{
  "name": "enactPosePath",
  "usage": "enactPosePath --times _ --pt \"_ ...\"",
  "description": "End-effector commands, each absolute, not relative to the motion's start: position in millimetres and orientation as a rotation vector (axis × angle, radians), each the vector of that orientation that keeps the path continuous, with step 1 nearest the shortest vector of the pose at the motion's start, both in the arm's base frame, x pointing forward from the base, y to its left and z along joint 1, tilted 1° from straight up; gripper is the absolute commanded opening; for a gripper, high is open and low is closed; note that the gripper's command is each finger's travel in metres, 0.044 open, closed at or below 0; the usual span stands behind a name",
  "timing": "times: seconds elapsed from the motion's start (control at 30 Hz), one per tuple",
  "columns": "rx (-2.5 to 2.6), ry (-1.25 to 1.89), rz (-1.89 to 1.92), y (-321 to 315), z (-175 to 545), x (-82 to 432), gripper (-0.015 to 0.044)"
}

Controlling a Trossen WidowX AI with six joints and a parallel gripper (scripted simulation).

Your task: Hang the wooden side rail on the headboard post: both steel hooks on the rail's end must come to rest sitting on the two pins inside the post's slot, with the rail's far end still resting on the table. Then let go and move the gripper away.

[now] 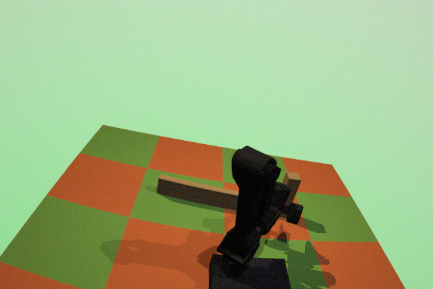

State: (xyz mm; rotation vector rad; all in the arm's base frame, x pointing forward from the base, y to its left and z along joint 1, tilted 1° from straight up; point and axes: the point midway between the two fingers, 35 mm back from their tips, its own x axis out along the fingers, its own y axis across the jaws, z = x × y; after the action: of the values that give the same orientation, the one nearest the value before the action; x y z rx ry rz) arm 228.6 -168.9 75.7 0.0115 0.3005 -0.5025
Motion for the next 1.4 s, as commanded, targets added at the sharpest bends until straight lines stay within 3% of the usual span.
enactPosePath --times 0.0,0.6,0.97,1.37 --pt "0.027 0.293 -0.515 -171 74 224 0.0440" --pt "0.051 0.306 -0.528 -173 73 227 0.0440" --pt "0.299 0.495 -0.797 -173 68 267 0.0440" --pt "0.270 0.510 -1.083 -141 116 280 0.0440"
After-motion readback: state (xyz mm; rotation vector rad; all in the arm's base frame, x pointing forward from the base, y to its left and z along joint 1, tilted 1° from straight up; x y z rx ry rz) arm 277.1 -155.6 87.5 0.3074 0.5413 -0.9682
